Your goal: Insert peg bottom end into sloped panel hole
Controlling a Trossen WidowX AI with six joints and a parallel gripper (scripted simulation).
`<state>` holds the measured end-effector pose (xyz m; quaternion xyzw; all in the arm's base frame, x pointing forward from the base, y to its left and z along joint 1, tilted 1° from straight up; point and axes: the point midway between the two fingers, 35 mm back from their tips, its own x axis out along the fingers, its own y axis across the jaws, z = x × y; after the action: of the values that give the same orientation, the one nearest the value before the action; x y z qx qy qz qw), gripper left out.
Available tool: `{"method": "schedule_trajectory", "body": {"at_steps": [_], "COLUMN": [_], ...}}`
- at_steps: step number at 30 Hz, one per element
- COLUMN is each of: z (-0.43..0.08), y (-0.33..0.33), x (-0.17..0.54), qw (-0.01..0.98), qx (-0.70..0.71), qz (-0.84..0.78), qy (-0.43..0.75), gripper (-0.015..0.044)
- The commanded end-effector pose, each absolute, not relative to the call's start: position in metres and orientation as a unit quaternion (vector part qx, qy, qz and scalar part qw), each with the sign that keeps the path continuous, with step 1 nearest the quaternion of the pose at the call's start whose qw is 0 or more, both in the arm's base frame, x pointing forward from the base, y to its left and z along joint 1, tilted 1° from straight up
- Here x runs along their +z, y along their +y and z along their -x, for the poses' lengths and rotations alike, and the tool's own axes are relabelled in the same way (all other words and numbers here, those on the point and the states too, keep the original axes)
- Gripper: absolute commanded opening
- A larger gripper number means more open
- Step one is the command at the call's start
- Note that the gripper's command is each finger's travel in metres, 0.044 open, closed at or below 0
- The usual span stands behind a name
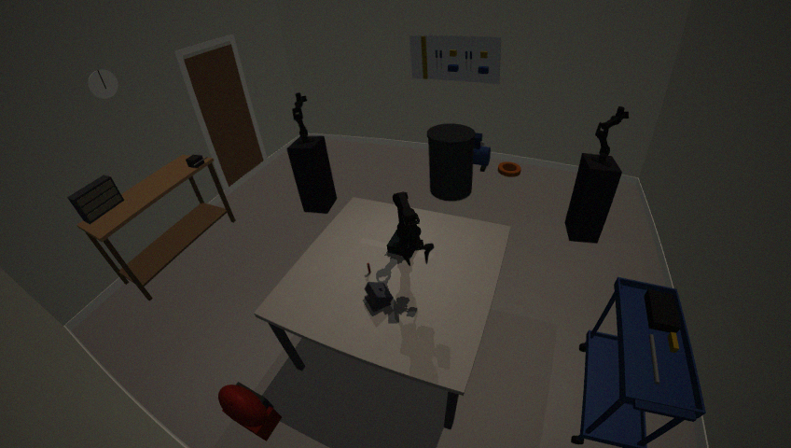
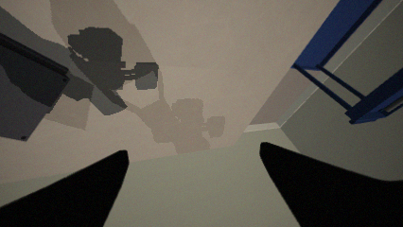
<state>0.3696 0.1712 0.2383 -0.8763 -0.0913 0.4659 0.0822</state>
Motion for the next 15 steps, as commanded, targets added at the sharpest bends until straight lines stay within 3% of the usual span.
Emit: {"method": "schedule_trajectory", "body": {"at_steps": [1,15], "z": [-0.373,-0.382], "y": [0.152,0.083], "x": [0.226,0.197], "qw": [0.088,0.111], "qx": [0.48,0.511], "qz": [0.87,0.852], "qy": [-0.068,0.013], "gripper": [0.044,0.044]}}
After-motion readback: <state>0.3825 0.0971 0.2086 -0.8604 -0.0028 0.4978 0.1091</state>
